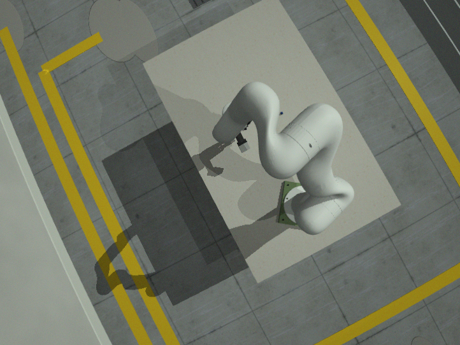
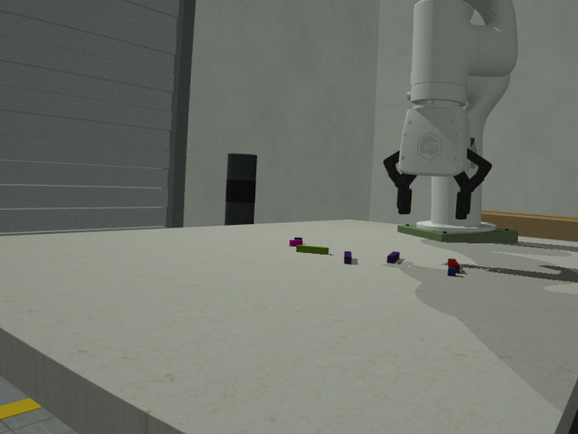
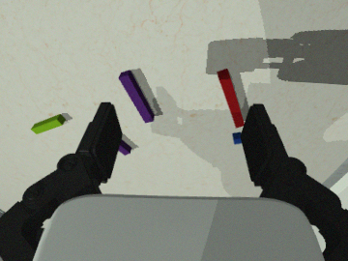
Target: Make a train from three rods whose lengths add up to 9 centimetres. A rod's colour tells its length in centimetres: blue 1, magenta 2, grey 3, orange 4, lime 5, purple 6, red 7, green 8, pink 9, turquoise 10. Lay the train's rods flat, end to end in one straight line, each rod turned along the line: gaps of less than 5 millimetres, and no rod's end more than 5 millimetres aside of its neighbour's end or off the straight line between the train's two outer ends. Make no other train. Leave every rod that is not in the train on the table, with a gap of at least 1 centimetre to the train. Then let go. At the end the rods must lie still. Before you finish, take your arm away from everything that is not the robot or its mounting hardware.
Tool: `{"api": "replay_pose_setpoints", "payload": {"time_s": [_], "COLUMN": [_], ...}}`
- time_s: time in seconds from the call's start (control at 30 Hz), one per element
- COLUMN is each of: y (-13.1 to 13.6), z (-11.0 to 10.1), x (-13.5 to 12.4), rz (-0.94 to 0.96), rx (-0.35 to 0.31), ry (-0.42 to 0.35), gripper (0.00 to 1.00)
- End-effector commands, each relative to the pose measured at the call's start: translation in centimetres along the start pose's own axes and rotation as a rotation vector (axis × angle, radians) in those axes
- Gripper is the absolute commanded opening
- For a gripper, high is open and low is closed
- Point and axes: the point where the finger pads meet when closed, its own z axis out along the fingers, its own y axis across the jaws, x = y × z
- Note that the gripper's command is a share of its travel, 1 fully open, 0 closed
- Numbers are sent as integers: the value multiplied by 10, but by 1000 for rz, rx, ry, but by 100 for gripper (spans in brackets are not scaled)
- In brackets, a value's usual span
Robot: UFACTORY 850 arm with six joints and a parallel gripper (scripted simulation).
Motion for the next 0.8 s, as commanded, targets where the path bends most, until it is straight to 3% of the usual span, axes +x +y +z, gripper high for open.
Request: {"api": "replay_pose_setpoints", "payload": {"time_s": [0.0,0.77], "y": [0,3], "z": [-1,-1], "x": [-1,-4], "rz": [0,60], "rx": [0,0], "ry": [-2,-2], "gripper": [100,100]}}
